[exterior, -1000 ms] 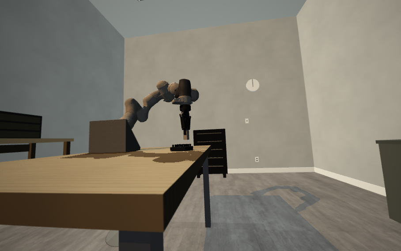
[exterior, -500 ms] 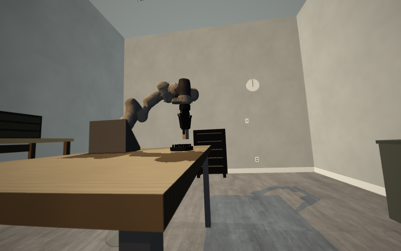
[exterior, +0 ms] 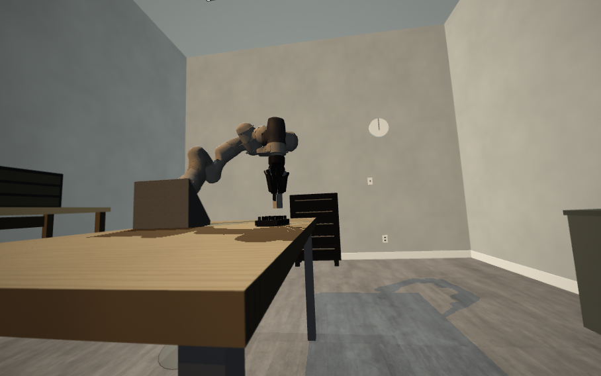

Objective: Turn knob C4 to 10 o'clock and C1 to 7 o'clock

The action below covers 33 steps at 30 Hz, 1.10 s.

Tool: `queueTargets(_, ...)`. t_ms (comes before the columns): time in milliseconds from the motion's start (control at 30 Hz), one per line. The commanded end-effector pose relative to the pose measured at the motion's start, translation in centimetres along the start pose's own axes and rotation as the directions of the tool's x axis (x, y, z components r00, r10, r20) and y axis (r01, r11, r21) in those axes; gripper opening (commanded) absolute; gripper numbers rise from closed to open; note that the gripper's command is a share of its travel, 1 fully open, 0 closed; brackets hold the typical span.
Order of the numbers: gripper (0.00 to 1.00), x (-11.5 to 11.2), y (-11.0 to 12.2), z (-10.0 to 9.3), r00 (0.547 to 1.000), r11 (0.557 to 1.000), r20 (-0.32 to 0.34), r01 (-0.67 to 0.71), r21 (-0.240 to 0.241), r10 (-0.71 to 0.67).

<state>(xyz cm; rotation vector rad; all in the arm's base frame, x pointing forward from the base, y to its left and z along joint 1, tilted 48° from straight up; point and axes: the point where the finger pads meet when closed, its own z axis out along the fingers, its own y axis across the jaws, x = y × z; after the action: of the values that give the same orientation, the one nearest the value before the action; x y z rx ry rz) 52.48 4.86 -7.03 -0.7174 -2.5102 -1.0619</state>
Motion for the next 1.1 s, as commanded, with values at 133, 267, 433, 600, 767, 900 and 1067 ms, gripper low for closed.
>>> queueTargets(133,0.12,0.11,0.06,0.02,0.976,0.977,-0.01,-0.215,0.003,0.215)
queueTargets(267,0.12,0.12,0.04,-0.03,0.962,0.962,-0.01,-0.274,0.004,0.274)
queueTargets(433,0.12,0.13,0.02,-0.09,0.943,0.943,-0.01,-0.332,0.005,0.332)
queueTargets(600,0.12,0.13,0.0,-0.17,0.911,0.911,-0.01,-0.412,0.006,0.412)
queueTargets(767,0.12,0.13,0.0,-0.26,0.877,0.877,-0.009,-0.48,0.007,0.48)
queueTargets(900,0.12,0.13,0.0,-0.33,0.846,0.847,-0.009,-0.532,0.008,0.532)
queueTargets(1067,0.12,0.12,0.01,-0.42,0.807,0.807,-0.008,-0.591,0.008,0.591)
